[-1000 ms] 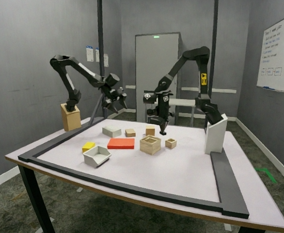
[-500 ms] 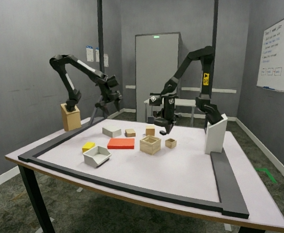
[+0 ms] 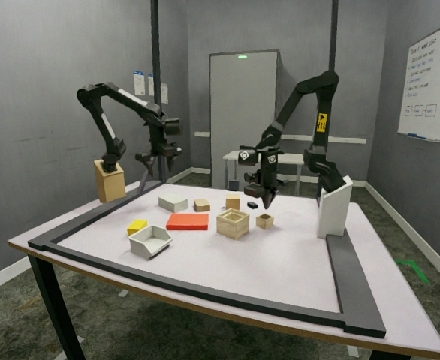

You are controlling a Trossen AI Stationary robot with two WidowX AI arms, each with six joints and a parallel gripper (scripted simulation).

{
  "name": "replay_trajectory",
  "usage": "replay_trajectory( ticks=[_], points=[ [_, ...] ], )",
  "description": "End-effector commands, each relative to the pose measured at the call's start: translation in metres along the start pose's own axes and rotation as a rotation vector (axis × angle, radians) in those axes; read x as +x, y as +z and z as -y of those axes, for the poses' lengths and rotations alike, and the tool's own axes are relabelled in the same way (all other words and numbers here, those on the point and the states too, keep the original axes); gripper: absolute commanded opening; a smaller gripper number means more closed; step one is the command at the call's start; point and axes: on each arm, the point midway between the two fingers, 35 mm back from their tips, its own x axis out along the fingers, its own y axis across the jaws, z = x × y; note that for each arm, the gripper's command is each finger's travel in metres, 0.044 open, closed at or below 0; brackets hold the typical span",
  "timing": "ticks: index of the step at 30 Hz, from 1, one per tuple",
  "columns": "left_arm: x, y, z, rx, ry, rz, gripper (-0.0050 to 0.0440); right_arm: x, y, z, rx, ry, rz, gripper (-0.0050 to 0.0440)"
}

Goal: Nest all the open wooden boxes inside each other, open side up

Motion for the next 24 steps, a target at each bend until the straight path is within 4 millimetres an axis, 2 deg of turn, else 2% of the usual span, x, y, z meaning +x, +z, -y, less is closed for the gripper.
replay_trajectory(
  ticks=[1, 12, 24],
  points=[
    [-0.002, 0.003, -0.001, 0.01, 0.014, 0.016, -0.005, -0.008, 0.005, 0.0, 0.025, 0.016, 0.009, 0.04],
    [0.036, 0.003, 0.003, 0.01, 0.003, -0.003, -0.005, -0.005, 0.002, 0.001, 0.014, 0.006, 0.003, 0.04],
    [0.046, 0.006, 0.002, 0.014, 0.004, 0.003, -0.005, -0.005, 0.002, 0.001, 0.014, 0.006, 0.003, 0.04]
  ],
)
